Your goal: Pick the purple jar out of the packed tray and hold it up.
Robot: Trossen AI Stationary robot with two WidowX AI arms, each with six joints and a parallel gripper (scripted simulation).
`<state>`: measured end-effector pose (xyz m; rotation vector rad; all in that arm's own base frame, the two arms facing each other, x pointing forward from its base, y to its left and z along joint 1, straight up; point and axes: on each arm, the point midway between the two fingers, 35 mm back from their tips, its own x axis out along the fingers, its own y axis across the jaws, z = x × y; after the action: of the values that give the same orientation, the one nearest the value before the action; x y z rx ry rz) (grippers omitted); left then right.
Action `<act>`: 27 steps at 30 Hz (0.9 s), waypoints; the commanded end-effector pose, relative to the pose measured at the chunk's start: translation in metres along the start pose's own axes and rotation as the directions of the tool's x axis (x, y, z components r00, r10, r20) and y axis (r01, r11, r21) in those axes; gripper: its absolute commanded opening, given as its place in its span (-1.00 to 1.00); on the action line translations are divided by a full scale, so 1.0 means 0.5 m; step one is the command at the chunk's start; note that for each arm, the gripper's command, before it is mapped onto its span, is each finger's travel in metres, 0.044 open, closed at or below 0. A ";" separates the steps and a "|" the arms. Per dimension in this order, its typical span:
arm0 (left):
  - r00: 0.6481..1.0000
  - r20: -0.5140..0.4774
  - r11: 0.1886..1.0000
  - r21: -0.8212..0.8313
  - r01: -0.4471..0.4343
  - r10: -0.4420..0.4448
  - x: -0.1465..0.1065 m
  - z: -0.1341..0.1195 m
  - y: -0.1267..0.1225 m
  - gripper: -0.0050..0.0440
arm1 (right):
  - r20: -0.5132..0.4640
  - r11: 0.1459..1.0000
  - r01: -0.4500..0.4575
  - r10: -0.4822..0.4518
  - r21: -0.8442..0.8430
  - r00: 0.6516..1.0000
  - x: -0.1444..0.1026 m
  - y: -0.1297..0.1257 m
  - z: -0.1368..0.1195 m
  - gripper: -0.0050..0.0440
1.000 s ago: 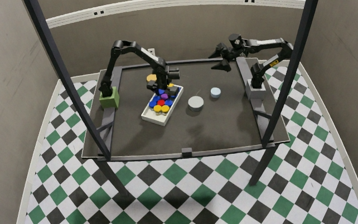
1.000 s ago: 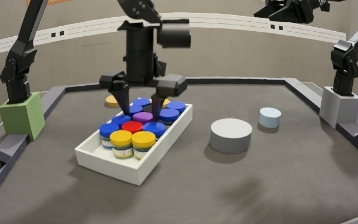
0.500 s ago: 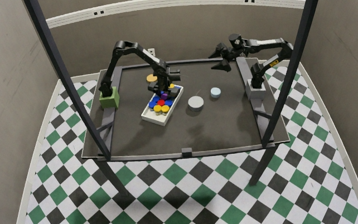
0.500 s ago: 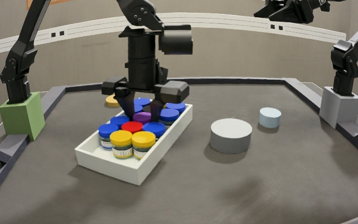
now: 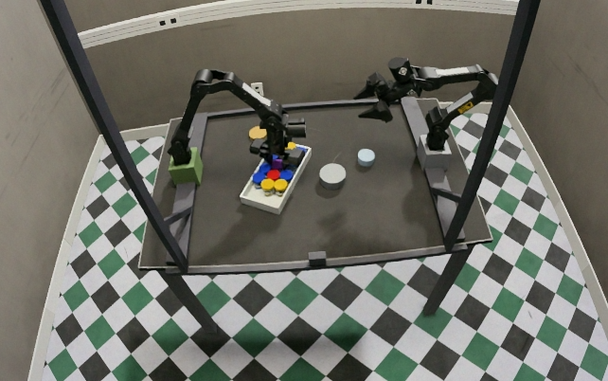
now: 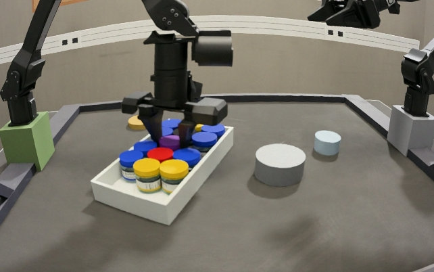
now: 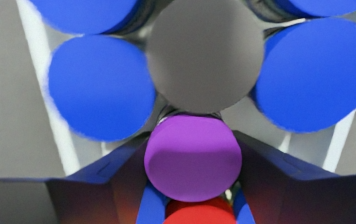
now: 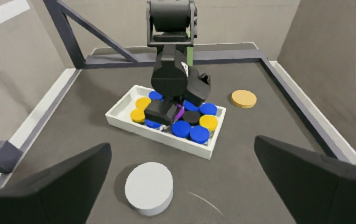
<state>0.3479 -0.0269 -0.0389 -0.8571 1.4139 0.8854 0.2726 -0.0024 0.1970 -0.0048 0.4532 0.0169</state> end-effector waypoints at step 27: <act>0.997 0.029 0.997 0.002 0.073 -0.073 -0.299 0.003 -0.013 -1.00 | 0.026 1.000 0.007 -0.007 0.004 1.000 -0.006 -0.004 0.019 1.00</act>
<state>0.3517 -0.0277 0.0905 -0.8621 1.4016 0.8752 0.2726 -0.0024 0.1970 -0.0048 0.4532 0.0169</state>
